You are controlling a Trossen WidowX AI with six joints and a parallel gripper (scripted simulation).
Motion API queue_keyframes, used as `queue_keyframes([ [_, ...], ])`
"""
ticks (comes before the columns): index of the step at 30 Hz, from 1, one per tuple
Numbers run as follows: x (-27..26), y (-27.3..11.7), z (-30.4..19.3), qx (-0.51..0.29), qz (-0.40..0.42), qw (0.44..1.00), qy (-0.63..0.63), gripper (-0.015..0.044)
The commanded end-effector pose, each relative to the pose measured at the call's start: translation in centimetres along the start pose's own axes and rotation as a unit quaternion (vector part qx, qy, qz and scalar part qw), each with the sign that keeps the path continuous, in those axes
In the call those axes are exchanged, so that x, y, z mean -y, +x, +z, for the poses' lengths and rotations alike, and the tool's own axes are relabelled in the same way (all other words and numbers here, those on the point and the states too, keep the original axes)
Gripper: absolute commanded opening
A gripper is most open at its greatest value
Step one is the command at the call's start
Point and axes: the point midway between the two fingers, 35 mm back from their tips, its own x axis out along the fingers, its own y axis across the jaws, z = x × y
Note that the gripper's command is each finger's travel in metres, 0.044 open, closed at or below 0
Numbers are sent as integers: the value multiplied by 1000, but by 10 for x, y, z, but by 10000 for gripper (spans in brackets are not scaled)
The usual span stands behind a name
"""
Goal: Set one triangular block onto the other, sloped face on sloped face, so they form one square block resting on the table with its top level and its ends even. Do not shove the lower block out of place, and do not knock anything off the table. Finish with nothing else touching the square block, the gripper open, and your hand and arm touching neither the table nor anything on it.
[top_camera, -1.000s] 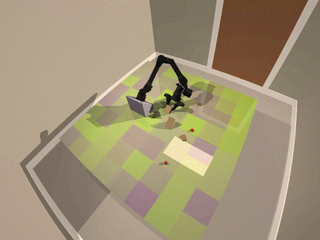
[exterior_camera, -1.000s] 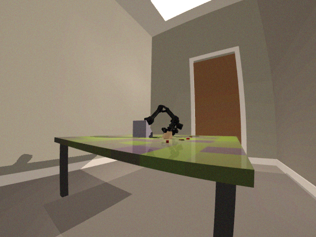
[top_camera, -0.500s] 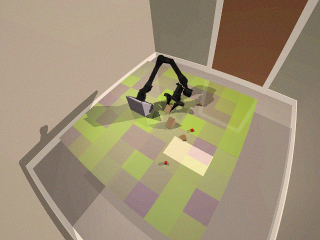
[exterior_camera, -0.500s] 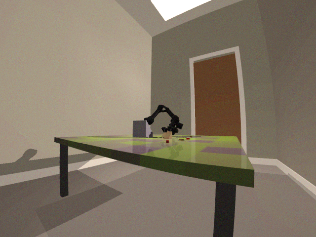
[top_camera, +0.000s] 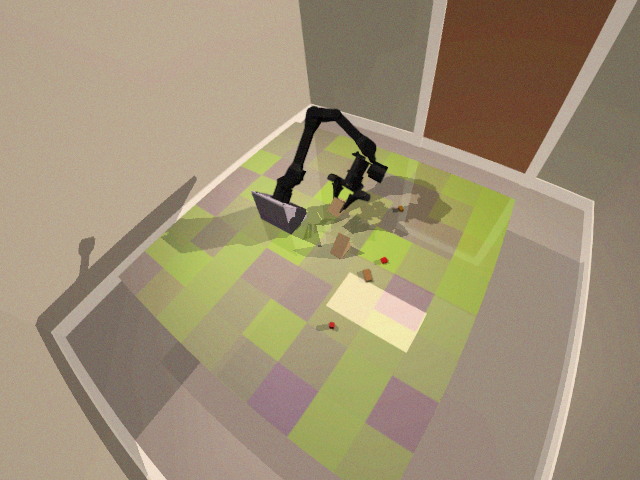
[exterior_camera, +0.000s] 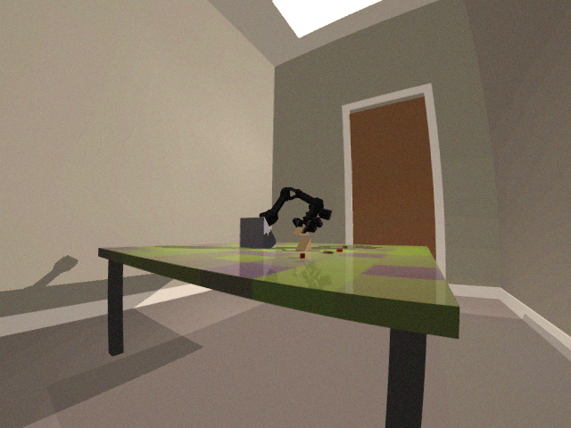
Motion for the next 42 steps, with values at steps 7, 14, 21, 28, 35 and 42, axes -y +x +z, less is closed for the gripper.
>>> queue_keyframes([
  [7,-3,-19,-19,-3,-4,1000,-1,0],
  [14,-5,-10,-20,48,22,999,-10,0],
  [21,-7,-3,-25,130,43,990,-26,0],
  [28,-8,0,-29,216,41,975,-40,0],
  [35,-6,-2,-33,302,16,952,-50,0],
  [42,-2,-5,-39,374,-26,926,-56,0],
])
